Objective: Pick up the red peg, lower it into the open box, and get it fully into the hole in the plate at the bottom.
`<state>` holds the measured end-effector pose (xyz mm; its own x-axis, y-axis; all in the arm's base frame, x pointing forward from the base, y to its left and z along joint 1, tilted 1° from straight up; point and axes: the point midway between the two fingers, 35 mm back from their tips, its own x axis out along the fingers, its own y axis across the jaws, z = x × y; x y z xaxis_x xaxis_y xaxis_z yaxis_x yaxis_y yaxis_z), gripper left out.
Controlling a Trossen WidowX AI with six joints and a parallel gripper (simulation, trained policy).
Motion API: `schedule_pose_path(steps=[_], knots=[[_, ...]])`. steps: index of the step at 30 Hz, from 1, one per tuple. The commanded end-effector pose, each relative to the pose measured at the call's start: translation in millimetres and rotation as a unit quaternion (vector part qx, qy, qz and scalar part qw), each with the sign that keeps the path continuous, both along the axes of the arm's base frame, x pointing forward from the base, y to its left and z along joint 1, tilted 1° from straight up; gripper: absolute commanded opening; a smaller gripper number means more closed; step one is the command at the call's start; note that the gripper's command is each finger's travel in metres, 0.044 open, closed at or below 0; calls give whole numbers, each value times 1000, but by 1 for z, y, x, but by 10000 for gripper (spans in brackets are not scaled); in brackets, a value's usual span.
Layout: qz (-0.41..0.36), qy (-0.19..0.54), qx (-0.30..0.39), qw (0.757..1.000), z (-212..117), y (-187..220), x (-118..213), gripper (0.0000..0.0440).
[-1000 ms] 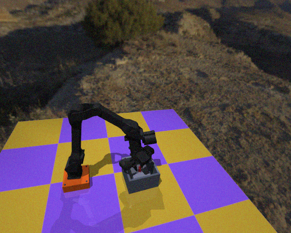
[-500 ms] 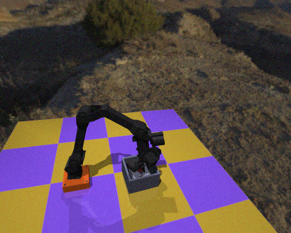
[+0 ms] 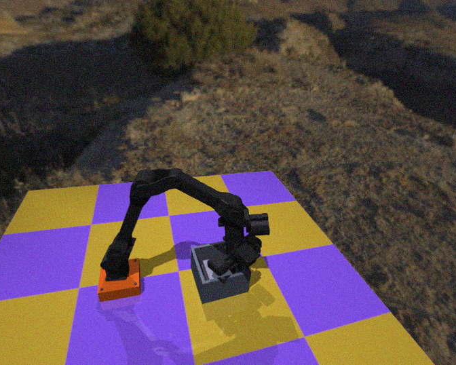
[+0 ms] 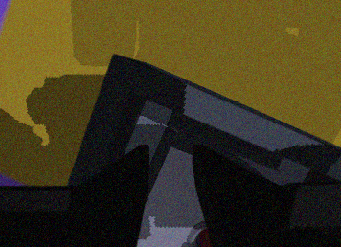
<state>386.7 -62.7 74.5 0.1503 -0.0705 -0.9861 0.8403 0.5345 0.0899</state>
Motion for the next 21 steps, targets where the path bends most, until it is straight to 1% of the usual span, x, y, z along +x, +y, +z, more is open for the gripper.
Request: schedule_pose_path(steps=[1, 10, 21], knots=[[1, 6, 4, 1000, -2, -6, 3, 96], [-4, 17, 3, 1000, -1, -30, 9, 80], [-14, 29, -14, 999, 1, -67, 9, 72]])
